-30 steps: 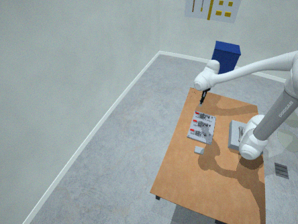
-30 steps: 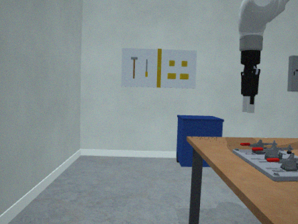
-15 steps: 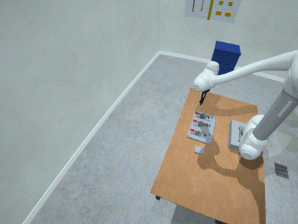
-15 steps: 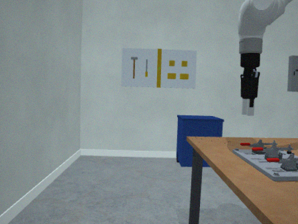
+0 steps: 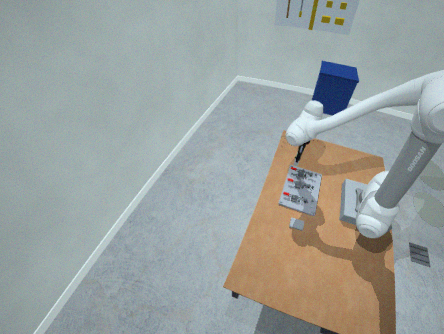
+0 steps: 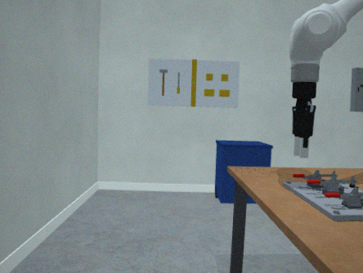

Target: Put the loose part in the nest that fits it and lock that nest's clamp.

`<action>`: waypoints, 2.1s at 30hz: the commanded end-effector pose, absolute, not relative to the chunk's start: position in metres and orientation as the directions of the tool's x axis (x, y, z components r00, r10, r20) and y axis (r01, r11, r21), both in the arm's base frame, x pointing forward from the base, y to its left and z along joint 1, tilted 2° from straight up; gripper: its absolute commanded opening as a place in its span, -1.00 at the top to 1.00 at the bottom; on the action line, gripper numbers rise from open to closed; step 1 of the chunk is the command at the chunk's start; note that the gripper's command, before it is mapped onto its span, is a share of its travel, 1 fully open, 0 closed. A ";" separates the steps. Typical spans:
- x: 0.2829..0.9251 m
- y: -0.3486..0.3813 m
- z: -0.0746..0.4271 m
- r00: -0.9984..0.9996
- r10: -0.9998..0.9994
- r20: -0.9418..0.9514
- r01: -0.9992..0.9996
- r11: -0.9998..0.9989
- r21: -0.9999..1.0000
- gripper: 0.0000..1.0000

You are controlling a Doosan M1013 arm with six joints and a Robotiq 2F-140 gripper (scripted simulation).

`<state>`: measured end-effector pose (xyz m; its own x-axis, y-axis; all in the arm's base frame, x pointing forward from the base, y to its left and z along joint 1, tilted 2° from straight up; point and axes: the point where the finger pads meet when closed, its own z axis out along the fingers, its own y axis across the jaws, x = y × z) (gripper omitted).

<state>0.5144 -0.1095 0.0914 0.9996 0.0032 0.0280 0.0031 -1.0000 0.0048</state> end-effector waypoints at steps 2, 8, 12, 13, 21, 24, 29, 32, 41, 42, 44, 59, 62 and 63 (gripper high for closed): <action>0.515 -0.110 0.083 1.000 0.003 0.028 0.003 -1.000 0.005 0.30; 0.516 -0.110 0.062 1.000 0.003 0.028 0.003 -1.000 0.005 0.30; 0.516 -0.110 0.053 1.000 0.003 0.028 0.003 -1.000 0.005 0.30; 0.516 -0.110 0.051 1.000 0.003 0.028 0.003 -1.000 0.005 0.30; 0.516 -0.110 0.047 1.000 0.003 0.028 0.003 -1.000 0.005 0.30; 0.516 -0.110 0.047 1.000 0.003 0.028 0.003 -1.000 0.005 0.30; 0.516 -0.110 0.047 1.000 0.003 0.028 0.003 -1.000 0.005 0.30; 0.516 -0.110 0.047 1.000 0.003 0.028 0.003 -1.000 0.005 0.30; 0.516 -0.110 0.046 1.000 0.003 0.028 0.003 -1.000 0.005 0.30; 0.516 -0.110 0.045 1.000 0.003 0.028 0.003 -1.000 0.005 0.30; 0.516 -0.110 0.042 1.000 0.003 0.028 0.003 -1.000 0.005 0.30; 0.517 -0.110 0.012 1.000 0.003 0.028 0.003 -1.000 0.005 0.30; 0.517 -0.110 0.011 1.000 0.003 0.028 0.003 -1.000 0.005 0.30; 0.517 -0.110 0.011 1.000 0.003 0.028 0.003 -1.000 0.005 0.30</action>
